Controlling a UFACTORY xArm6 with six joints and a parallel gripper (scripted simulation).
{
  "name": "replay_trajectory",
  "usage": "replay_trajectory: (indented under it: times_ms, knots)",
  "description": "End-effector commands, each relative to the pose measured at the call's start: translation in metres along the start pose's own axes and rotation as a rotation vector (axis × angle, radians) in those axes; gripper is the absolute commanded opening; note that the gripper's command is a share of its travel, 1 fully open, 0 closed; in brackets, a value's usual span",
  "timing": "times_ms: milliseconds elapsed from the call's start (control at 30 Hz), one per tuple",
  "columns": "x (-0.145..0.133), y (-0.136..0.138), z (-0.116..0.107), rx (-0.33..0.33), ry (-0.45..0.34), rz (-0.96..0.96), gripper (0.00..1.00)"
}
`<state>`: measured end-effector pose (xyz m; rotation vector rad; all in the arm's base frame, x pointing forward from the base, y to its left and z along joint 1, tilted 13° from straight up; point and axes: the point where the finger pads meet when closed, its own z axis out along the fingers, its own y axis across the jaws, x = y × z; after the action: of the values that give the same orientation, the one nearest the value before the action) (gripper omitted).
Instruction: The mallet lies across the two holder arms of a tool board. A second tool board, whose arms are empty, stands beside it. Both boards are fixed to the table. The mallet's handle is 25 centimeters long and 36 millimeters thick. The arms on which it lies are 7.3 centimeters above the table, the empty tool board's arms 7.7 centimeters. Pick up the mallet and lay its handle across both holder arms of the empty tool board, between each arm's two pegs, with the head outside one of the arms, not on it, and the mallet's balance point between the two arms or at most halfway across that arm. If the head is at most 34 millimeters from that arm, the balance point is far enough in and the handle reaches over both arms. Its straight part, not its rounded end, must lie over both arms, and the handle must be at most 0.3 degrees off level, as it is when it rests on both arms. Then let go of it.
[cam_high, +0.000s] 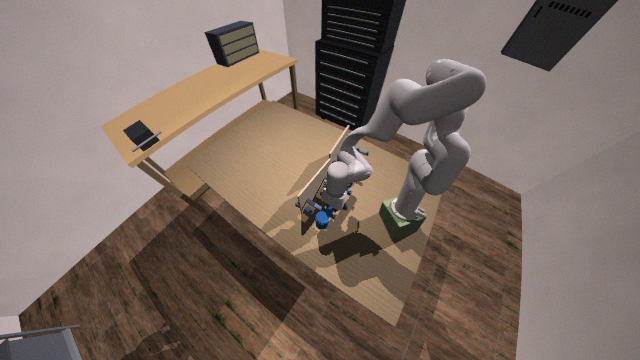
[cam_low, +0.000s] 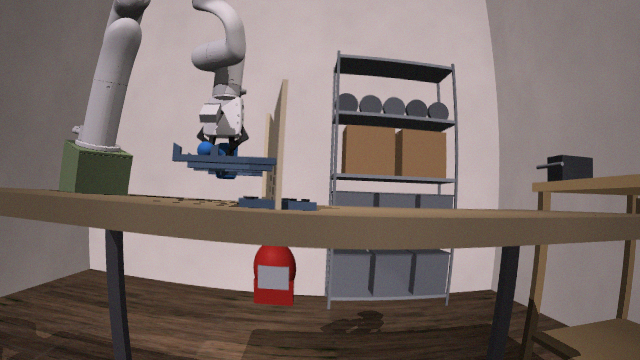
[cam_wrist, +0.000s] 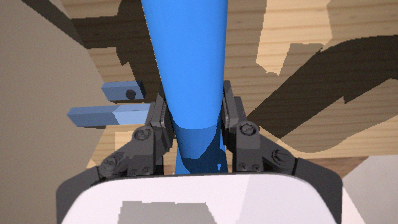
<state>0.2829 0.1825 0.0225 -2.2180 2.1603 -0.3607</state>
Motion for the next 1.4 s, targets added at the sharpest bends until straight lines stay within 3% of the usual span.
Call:
replay_trajectory:
  times_ms: [0,567,600,1367]
  knots:
    - [-0.0007,-0.001,0.0062,0.003,-0.001,0.0,0.0]
    - [-0.0008,-0.0009,0.0095,0.002,-0.001,0.0,0.0]
    - [-0.0008,-0.0009,0.0095,0.002,-0.001,0.0,1.0]
    - [-0.0008,-0.0009,0.0095,0.002,-0.001,0.0,1.0]
